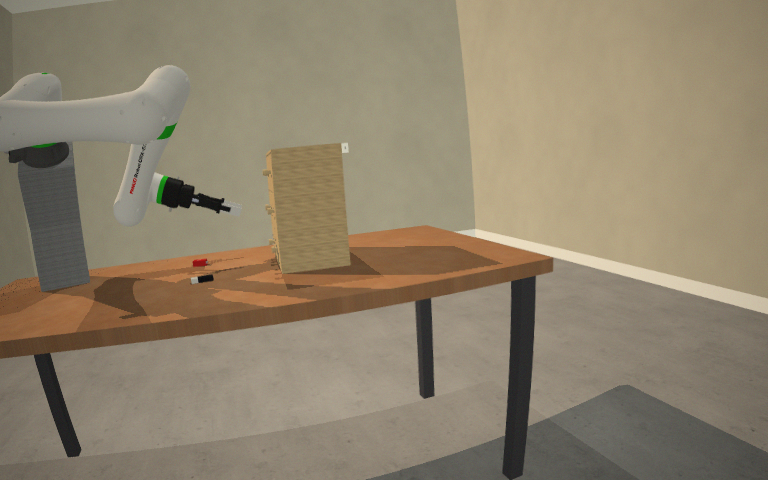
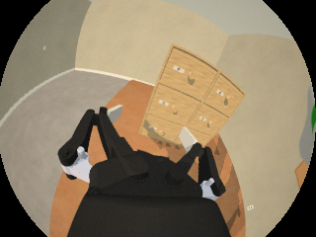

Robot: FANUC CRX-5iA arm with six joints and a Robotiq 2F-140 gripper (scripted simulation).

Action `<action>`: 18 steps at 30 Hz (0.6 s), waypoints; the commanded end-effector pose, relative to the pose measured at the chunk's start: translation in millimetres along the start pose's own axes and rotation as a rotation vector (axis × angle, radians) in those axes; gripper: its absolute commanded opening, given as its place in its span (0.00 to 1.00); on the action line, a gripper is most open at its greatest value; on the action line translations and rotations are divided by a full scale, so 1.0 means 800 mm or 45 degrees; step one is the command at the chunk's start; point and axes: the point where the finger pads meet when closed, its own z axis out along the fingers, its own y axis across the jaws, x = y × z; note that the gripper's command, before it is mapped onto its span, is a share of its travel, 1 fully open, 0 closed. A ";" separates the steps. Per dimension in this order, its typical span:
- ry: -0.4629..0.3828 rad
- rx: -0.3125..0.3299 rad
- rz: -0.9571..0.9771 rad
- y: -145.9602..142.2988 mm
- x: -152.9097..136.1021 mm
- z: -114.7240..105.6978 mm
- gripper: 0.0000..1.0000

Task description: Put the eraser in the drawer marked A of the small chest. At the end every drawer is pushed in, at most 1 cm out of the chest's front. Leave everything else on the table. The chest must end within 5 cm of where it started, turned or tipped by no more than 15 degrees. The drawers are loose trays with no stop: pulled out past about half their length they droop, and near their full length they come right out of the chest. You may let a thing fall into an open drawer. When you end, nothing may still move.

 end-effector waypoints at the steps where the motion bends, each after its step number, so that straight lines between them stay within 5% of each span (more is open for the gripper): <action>1: -0.009 0.000 0.000 0.000 0.001 -0.001 1.00; 18: -0.292 0.000 0.000 0.000 0.014 -0.031 1.00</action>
